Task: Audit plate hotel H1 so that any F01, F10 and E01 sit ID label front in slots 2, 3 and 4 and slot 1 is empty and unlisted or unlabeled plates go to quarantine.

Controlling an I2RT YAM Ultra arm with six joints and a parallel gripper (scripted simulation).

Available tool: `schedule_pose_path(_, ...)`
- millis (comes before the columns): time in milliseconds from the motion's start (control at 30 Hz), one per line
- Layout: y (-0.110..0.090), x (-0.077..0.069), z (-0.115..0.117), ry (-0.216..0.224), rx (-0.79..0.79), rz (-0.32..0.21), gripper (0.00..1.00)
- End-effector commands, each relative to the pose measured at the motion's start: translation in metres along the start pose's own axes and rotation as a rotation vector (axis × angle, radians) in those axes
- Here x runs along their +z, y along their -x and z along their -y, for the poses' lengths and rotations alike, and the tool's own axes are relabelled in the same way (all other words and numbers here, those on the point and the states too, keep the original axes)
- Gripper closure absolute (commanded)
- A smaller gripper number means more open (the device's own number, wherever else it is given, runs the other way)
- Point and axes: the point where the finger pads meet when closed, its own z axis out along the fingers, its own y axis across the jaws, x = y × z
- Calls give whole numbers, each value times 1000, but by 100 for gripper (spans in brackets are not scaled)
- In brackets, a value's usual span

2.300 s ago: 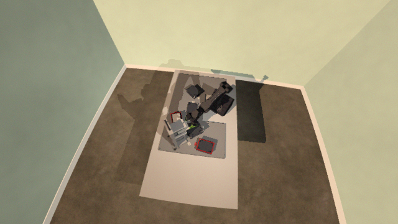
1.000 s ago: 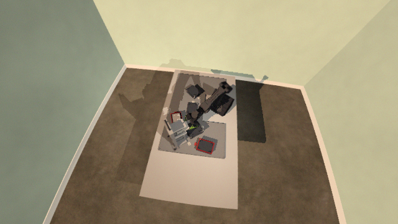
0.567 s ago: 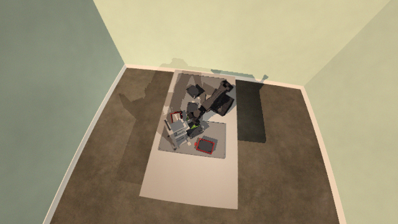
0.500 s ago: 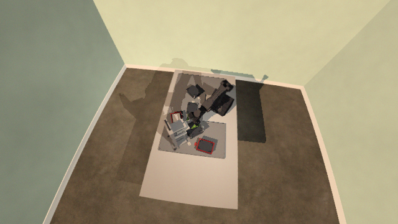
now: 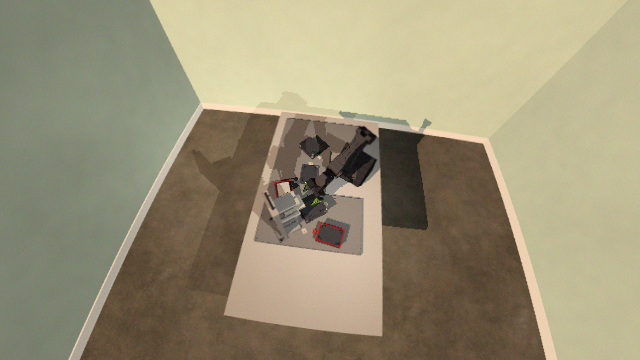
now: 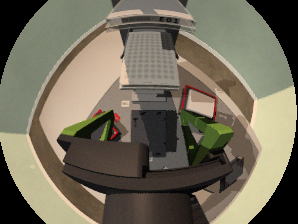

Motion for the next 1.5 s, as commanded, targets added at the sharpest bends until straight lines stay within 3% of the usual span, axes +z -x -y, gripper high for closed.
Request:
schedule_pose_path(0,-4,-9,3,-14,7,8,0)
schedule_pose_path(267,-11,-16,3,-14,6,8,0)
schedule_pose_path(300,2,-22,0,-5,11,40,0)
schedule_pose_path(367,-15,-19,3,-14,6,7,0)
schedule_pose_path(733,-28,-32,3,-14,6,7,0)
schedule_pose_path(833,-27,-33,3,-13,7,10,0)
schedule_pose_path(867,-10,-39,2,-11,18,49,0)
schedule_pose_path(900,-25,-30,4,-16,13,34,100)
schedule_pose_path(1467,-23,-29,2,-14,6,23,100)
